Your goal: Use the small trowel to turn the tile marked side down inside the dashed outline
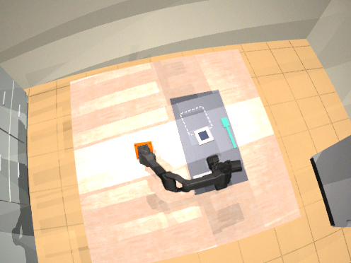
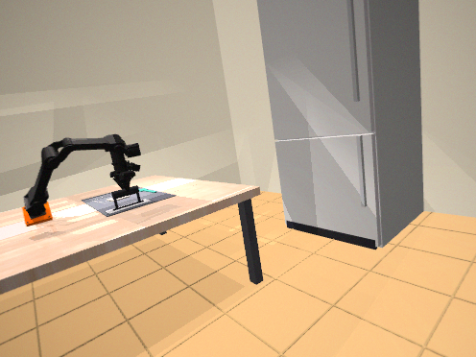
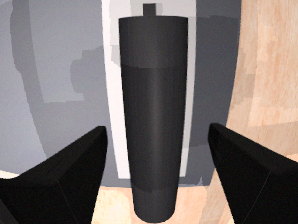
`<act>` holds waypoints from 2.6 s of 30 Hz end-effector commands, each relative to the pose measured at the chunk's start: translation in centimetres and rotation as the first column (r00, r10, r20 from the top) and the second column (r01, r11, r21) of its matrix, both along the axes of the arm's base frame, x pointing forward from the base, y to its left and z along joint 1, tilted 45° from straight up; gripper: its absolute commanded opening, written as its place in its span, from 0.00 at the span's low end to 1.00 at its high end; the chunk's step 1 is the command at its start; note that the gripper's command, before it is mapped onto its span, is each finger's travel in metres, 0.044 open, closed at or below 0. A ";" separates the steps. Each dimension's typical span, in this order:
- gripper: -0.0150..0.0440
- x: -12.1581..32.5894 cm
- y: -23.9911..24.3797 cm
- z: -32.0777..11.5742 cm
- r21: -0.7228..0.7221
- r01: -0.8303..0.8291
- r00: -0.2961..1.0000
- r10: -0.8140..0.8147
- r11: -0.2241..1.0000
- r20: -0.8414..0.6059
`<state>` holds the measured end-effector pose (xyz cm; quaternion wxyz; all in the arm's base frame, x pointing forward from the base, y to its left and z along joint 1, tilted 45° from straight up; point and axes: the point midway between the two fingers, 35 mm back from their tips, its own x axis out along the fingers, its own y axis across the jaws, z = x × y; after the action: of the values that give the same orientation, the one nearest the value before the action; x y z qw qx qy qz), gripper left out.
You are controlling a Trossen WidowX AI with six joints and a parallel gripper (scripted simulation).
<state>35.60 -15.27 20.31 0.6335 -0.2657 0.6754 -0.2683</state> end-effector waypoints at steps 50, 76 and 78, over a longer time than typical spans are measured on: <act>0.47 -0.2 -0.8 -0.7 0.094 -0.352 0.863 0.362 0.931 -0.352; 0.47 -0.2 -0.8 -0.7 0.372 -0.637 0.360 0.688 0.675 -0.631; 0.47 -0.2 -0.8 -0.7 0.372 -0.637 0.360 0.688 0.675 -0.631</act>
<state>35.47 -15.97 19.65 0.3796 -0.5728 0.7112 0.1481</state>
